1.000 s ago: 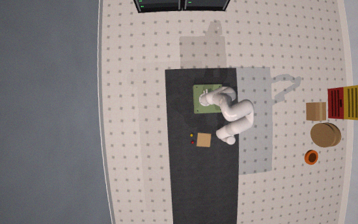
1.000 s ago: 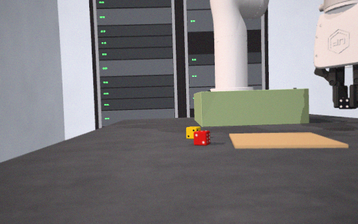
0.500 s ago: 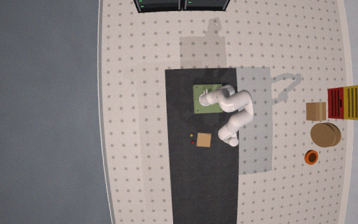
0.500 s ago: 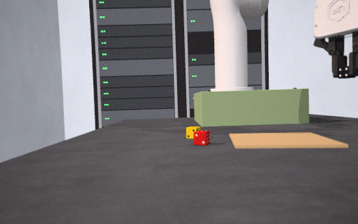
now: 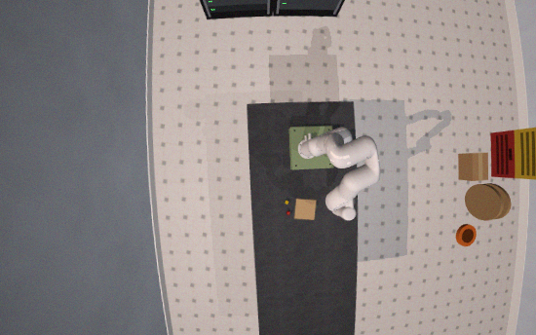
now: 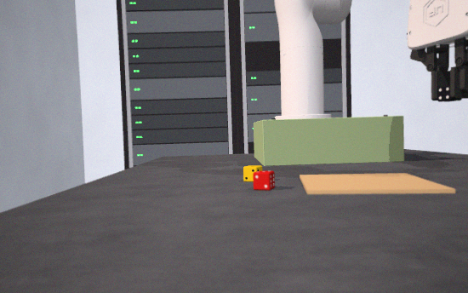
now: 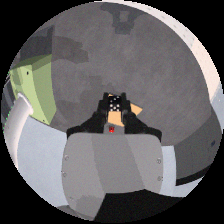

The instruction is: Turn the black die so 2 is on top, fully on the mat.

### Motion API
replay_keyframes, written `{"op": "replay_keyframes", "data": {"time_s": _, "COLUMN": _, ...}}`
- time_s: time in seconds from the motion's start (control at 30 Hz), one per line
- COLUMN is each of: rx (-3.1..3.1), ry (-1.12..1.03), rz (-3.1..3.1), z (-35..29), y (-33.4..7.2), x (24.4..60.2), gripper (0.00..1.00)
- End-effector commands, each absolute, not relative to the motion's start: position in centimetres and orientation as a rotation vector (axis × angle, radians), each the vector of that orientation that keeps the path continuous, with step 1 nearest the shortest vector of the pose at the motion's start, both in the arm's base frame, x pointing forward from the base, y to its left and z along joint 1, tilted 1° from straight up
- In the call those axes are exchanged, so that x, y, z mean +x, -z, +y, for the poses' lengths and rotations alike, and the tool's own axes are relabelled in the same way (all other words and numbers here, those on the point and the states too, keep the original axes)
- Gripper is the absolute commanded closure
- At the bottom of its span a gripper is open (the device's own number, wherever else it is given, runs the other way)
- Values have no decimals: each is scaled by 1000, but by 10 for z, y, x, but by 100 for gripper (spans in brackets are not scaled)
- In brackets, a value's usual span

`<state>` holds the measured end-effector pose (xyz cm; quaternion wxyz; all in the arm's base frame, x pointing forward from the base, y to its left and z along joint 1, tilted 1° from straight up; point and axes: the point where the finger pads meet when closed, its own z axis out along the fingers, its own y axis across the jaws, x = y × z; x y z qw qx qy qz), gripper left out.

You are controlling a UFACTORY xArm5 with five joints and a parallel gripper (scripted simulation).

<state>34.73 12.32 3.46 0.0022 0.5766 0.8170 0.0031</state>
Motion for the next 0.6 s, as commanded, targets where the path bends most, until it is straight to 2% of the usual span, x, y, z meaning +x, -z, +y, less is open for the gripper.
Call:
{"op": "replay_keyframes", "data": {"time_s": 0.0, "rx": 2024, "ry": -14, "rz": 2395, "z": 113, "y": -35, "x": 357, "gripper": 85}}
{"op": "replay_keyframes", "data": {"time_s": 0.57, "rx": 2556, "ry": -15, "rz": 1820, "z": 80, "y": -35, "x": 379, "gripper": 85}}
